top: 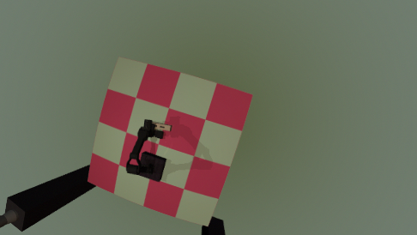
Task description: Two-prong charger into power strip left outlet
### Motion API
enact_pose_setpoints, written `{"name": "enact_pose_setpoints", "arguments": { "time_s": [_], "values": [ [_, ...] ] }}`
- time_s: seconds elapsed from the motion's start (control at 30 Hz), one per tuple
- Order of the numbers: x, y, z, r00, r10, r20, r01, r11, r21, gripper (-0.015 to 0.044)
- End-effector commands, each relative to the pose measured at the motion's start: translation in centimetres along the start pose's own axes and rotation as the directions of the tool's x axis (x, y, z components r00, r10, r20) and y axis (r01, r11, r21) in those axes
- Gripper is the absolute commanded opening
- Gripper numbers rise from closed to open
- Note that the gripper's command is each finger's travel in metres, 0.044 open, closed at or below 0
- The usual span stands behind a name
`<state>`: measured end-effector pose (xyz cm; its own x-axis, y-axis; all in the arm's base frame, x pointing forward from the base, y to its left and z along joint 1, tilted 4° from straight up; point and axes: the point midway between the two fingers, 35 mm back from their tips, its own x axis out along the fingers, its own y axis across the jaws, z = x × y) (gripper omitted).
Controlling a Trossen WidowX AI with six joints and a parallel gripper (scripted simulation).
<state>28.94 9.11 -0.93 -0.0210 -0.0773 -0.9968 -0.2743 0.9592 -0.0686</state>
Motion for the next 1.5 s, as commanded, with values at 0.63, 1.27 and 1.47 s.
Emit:
{"name": "enact_pose_setpoints", "arguments": {
  "time_s": [0.63, 1.27, 1.47],
  "values": [
    [-0.1, 0.1, 0.5, 1.000, 0.005, 0.000, -0.005, 1.000, 0.002, 0.0000],
    [-0.2, 0.1, 1.1, 1.000, 0.005, 0.000, -0.005, 1.000, 0.002, 0.0000],
    [-0.2, 0.1, 1.2, 1.000, 0.005, 0.001, -0.005, 1.000, 0.002, 0.0000]
  ]
}}
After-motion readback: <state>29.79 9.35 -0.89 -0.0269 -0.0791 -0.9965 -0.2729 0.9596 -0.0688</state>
